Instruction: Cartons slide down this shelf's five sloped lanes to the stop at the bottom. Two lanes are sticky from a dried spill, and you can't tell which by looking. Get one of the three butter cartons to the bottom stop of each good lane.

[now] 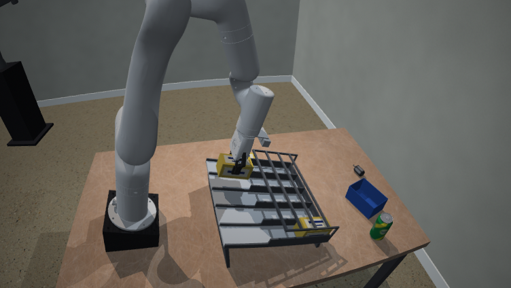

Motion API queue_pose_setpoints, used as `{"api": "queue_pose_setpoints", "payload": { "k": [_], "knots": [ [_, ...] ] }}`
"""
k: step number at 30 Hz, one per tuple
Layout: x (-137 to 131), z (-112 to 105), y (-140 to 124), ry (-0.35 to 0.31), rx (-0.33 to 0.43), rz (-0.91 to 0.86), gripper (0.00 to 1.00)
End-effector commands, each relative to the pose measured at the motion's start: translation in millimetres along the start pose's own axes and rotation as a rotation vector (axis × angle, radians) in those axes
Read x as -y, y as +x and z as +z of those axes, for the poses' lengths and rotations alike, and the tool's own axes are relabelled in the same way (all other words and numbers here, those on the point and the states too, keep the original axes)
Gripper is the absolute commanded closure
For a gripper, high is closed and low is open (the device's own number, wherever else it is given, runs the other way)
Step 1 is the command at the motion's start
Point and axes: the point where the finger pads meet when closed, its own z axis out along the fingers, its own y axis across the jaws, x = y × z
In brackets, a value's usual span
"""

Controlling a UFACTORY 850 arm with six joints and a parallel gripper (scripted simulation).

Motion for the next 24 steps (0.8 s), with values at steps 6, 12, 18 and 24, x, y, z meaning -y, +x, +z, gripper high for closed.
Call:
{"api": "queue_pose_setpoints", "payload": {
  "k": [6,12,18,24],
  "knots": [
    [1,3,4,0.001,-0.007,0.000,1.00],
    [1,23,3,0.001,-0.008,0.000,1.00],
    [1,23,3,0.001,-0.008,0.000,1.00],
    [1,23,3,0.001,-0.008,0.000,1.00]
  ]
}}
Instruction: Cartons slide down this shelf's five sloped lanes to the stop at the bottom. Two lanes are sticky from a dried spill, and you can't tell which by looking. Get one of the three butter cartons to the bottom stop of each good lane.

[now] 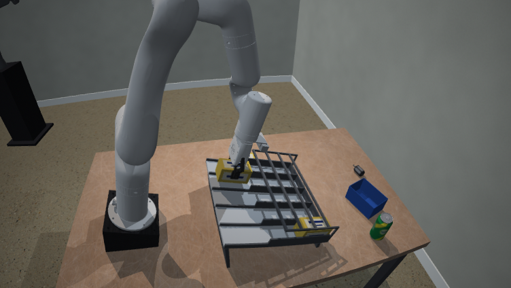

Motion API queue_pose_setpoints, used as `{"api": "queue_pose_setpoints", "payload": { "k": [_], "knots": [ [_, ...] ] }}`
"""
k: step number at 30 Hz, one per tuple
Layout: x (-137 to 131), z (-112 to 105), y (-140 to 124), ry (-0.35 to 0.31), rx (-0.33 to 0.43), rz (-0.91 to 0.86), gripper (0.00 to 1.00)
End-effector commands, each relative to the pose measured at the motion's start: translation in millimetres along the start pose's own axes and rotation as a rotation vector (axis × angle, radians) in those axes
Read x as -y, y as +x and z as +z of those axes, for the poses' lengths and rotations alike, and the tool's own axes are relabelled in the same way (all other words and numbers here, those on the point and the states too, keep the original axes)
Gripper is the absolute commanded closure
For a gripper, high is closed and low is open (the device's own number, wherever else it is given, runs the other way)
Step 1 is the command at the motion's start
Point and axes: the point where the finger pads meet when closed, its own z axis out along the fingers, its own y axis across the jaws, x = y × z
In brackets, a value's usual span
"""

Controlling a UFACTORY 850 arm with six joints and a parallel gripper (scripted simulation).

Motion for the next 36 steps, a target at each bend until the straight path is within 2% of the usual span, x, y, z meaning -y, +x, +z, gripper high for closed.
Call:
{"api": "queue_pose_setpoints", "payload": {
  "k": [1,36],
  "knots": [
    [0.1,-0.4,0.4,0.000,-0.001,0.000,1.00],
    [0.7,2.4,0.9,0.000,-0.001,0.000,1.00]
  ]
}}
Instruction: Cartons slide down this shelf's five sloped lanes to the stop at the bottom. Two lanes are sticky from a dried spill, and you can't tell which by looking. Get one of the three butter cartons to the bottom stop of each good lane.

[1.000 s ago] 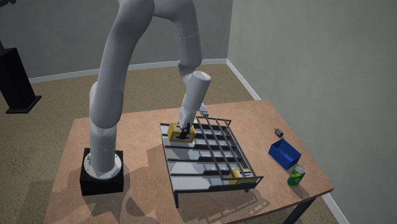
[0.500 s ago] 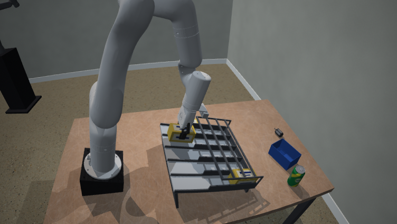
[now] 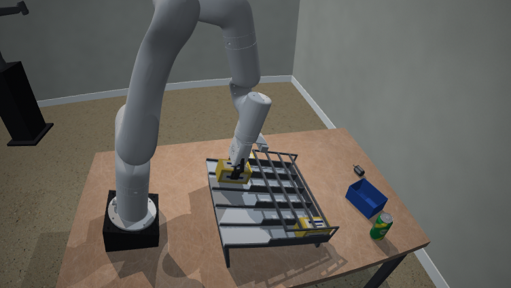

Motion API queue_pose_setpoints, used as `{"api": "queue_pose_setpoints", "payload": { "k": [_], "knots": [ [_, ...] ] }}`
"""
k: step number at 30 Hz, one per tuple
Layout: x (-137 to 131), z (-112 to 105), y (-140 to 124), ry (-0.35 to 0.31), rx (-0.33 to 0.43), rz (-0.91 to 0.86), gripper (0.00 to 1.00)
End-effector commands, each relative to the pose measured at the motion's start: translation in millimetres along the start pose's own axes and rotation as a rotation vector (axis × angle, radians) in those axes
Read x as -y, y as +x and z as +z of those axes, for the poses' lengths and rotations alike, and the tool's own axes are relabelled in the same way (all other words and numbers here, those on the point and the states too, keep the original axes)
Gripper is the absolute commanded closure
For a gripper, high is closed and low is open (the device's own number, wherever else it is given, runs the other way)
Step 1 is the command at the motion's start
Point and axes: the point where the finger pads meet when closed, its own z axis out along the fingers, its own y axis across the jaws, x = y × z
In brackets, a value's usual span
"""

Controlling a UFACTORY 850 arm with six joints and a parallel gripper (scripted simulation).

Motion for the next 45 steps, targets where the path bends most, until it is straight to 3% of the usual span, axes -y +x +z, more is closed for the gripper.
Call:
{"api": "queue_pose_setpoints", "payload": {
  "k": [1,45],
  "knots": [
    [0.1,-0.6,0.6,0.000,-0.001,0.000,1.00],
    [-0.7,7.2,0.1,0.000,-0.001,0.000,1.00]
  ]
}}
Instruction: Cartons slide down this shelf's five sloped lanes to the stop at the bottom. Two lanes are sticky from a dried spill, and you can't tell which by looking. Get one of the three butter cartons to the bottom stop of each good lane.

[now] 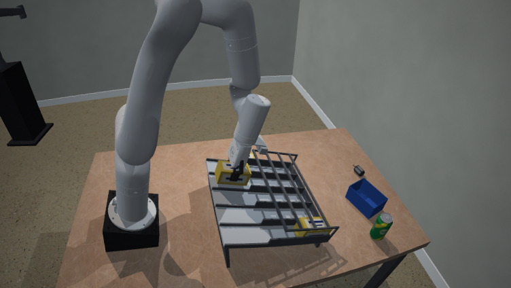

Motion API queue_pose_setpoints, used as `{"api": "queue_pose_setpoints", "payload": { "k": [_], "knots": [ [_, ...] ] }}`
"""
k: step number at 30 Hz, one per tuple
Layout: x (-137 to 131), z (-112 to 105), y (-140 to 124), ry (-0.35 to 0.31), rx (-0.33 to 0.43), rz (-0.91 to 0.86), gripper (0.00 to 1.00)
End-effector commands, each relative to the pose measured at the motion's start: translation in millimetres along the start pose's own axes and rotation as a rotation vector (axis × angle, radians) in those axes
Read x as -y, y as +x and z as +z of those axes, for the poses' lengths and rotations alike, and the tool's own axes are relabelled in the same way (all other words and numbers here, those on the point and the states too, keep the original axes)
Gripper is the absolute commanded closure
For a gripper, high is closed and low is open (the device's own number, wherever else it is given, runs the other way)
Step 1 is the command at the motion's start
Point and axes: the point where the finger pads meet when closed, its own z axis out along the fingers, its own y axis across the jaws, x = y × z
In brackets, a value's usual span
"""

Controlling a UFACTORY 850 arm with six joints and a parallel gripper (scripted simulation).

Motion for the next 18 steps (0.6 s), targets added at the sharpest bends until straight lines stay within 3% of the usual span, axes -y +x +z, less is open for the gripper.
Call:
{"api": "queue_pose_setpoints", "payload": {
  "k": [1,18],
  "knots": [
    [0.1,-0.5,0.6,0.000,-0.001,0.000,1.00],
    [0.8,1.6,1.2,0.000,-0.001,0.000,1.00]
  ]
}}
